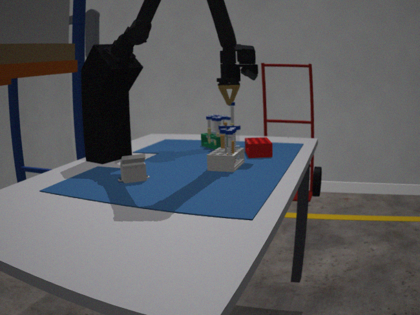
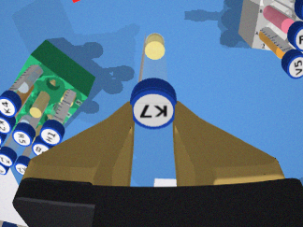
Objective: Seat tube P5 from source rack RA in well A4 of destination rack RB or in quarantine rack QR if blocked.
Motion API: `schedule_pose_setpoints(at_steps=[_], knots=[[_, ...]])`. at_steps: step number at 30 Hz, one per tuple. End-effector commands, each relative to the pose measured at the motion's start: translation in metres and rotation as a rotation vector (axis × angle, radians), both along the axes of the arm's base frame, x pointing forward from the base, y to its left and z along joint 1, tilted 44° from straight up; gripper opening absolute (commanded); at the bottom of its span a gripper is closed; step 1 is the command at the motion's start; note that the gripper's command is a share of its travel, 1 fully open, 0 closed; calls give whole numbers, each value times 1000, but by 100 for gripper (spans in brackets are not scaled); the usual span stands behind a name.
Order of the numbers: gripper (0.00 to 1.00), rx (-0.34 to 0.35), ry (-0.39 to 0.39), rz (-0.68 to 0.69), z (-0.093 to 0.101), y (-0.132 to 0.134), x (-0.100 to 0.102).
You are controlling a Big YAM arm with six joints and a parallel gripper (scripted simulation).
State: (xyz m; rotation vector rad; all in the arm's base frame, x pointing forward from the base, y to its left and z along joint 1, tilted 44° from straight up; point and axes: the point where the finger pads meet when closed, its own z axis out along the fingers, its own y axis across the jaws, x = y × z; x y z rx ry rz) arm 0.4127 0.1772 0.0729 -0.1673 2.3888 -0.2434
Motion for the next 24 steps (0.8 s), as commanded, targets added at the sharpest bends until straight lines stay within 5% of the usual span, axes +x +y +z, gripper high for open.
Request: schedule_pose_setpoints(at_steps=[1, 5, 24], knots=[[0, 5, -32, 17, 23, 2, 11], [0, -83, 10, 118, 7, 9, -2], [0, -466, 76, 507, 9, 2, 4]])
